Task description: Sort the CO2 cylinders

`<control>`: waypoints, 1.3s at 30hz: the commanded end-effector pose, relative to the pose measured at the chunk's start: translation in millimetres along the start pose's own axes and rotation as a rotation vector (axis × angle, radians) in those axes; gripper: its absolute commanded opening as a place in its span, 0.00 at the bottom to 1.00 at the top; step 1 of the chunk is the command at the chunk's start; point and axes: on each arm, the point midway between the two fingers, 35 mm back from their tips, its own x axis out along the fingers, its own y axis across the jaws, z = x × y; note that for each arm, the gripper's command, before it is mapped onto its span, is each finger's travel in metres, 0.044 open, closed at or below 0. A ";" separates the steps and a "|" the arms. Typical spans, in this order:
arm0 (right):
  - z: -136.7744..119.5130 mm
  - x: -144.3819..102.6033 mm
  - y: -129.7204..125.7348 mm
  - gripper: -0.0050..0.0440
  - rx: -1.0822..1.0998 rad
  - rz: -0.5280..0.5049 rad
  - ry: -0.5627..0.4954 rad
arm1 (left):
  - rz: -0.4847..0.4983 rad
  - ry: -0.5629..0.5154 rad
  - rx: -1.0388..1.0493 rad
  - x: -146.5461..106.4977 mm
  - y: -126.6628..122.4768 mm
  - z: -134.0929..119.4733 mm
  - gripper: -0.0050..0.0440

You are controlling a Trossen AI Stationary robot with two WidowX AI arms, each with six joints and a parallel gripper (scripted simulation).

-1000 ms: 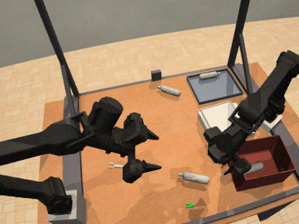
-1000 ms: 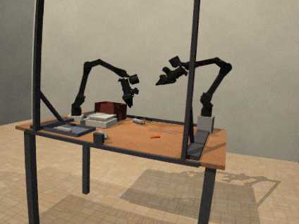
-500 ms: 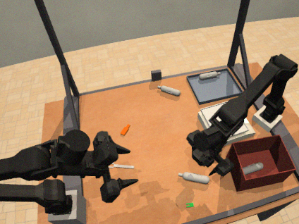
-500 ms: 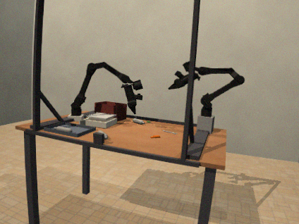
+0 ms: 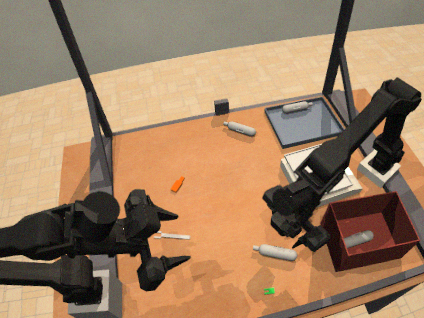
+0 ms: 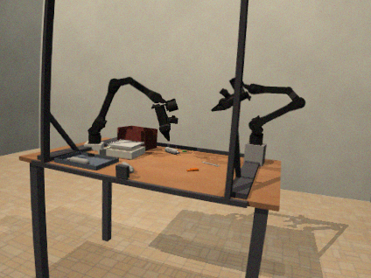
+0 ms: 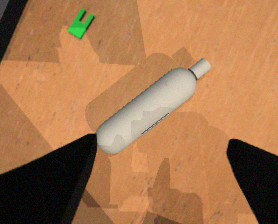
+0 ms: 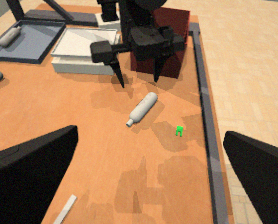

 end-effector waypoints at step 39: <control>3.3 -1.9 0.0 1.00 -0.001 0.001 -0.010 | -0.140 0.277 0.871 32.4 -13.3 41.5 0.62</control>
